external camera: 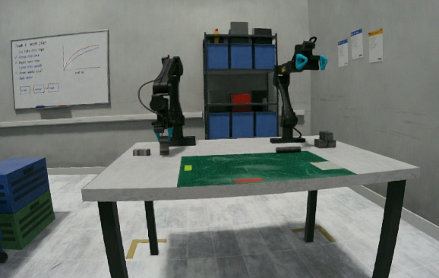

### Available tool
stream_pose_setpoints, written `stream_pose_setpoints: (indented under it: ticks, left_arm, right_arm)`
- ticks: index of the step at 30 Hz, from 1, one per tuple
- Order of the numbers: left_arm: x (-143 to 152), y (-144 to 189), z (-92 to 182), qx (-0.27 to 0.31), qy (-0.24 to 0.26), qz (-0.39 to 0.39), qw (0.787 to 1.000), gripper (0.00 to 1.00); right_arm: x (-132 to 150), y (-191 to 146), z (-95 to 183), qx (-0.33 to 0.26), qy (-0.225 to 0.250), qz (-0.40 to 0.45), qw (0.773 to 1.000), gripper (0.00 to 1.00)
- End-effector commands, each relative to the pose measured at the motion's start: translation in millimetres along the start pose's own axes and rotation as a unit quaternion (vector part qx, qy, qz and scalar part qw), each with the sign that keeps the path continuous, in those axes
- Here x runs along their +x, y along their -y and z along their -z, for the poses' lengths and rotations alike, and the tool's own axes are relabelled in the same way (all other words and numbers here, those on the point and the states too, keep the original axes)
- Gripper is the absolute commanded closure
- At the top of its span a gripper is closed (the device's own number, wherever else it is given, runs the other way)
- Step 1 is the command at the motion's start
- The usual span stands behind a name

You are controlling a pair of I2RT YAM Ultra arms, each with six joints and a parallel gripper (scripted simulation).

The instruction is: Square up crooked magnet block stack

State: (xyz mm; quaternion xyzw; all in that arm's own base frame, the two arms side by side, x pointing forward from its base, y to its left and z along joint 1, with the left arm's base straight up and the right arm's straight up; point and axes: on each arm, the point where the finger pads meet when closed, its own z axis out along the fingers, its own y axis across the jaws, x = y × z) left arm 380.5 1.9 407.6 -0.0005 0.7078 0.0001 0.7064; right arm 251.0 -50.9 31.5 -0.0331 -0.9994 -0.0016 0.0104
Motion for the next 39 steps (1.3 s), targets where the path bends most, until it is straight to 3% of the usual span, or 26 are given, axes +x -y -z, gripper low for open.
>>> stream_pose_setpoints:
  ticks: [1, 38, 39]
  left_arm:
    - [-18.0, 2.0, 8.9, 0.001, 0.014, -0.004, 1.0, 0.0]
    - [-18.0, 2.0, 8.9, 0.001, 0.014, -0.004, 1.0, 0.0]
    - [-18.0, 2.0, 8.9, 0.001, 0.014, -0.004, 1.0, 0.0]
  right_arm:
    - [-3.2, -1.0, 8.3, 0.001, 0.003, 0.006, 1.0, 0.54]
    - [-3.0, 0.8, 8.3, 0.002, 0.003, 0.003, 1.0, 0.56]
    - [-3.0, 0.8, 8.3, 0.002, 0.003, 0.003, 1.0, 0.23]
